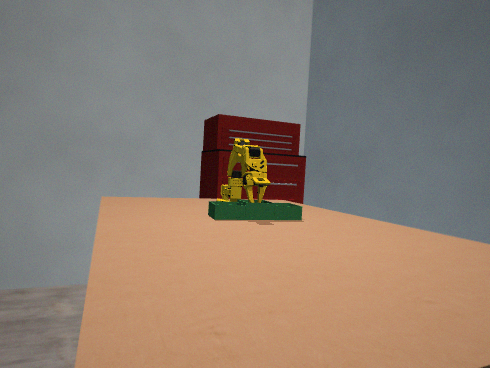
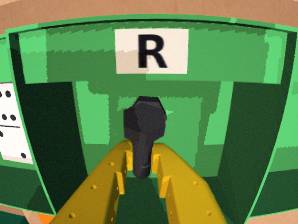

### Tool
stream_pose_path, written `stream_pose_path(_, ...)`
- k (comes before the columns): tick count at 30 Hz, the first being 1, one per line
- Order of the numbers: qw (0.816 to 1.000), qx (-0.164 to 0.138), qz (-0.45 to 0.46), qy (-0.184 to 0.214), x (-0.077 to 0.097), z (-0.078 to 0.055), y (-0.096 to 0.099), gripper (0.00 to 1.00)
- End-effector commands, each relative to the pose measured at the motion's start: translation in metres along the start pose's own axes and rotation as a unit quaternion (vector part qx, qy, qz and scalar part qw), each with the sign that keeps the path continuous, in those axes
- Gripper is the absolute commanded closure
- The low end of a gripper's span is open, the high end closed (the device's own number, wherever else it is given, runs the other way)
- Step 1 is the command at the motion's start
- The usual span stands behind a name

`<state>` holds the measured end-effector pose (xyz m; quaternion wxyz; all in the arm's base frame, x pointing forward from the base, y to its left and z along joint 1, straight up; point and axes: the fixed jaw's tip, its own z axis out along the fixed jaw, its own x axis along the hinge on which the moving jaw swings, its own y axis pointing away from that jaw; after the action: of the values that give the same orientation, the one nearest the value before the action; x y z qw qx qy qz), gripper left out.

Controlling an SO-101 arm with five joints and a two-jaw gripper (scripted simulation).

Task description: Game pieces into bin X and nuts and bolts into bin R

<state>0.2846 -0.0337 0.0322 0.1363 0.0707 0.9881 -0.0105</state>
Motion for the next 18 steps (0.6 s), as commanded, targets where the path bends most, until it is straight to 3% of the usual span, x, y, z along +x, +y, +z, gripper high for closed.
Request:
stream_pose_path(1,0.999,0.001,0.002,-0.034,-0.0104,-0.0117,-0.0031,1.00)
stream_pose_path(18,0.999,0.001,0.002,-0.034,-0.0104,-0.0117,-0.0031,0.89)
